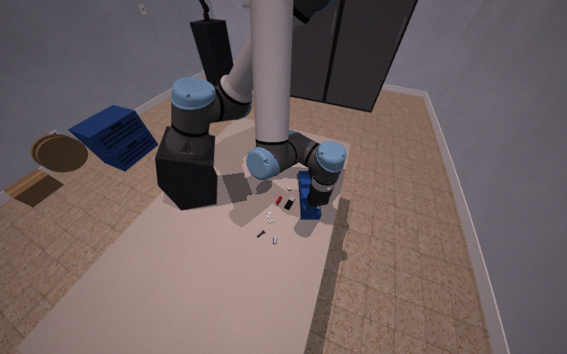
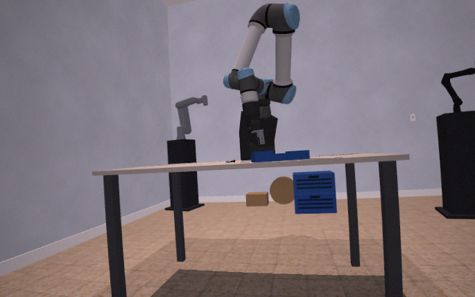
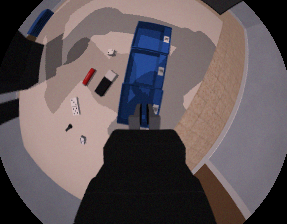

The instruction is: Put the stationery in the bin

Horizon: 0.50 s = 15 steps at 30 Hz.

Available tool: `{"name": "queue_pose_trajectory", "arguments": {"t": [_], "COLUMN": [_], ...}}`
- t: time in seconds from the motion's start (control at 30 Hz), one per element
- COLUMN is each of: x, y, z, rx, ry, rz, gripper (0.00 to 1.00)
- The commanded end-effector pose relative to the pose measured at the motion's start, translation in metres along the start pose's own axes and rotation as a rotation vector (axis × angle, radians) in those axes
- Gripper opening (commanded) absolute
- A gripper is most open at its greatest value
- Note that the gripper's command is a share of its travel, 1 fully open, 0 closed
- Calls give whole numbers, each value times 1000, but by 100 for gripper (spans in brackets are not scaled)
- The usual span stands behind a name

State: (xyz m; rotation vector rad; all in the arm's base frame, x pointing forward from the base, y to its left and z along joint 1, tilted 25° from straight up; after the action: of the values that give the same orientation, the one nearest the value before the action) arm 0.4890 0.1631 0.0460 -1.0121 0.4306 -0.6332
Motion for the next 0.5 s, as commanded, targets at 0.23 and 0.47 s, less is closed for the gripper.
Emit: {"name": "queue_pose_trajectory", "arguments": {"t": [0.23, 0.47], "x": [-1, -1], "y": [1, 1], "z": [-2, -2], "rx": [4, 7], "ry": [258, 433], "rz": [-13, -17], "gripper": [31, 31]}}
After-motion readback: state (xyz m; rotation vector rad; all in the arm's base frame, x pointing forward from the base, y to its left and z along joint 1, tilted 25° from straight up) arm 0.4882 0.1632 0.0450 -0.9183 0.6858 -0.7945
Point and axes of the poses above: the point where the finger pads meet when closed, its own y axis out along the fingers, its own z axis across the jaws, x = y × z, the point moved 4 cm from there along -y, back along the fingers, and after that the axes turned 5 degrees about -y, right-handed, at the moved point
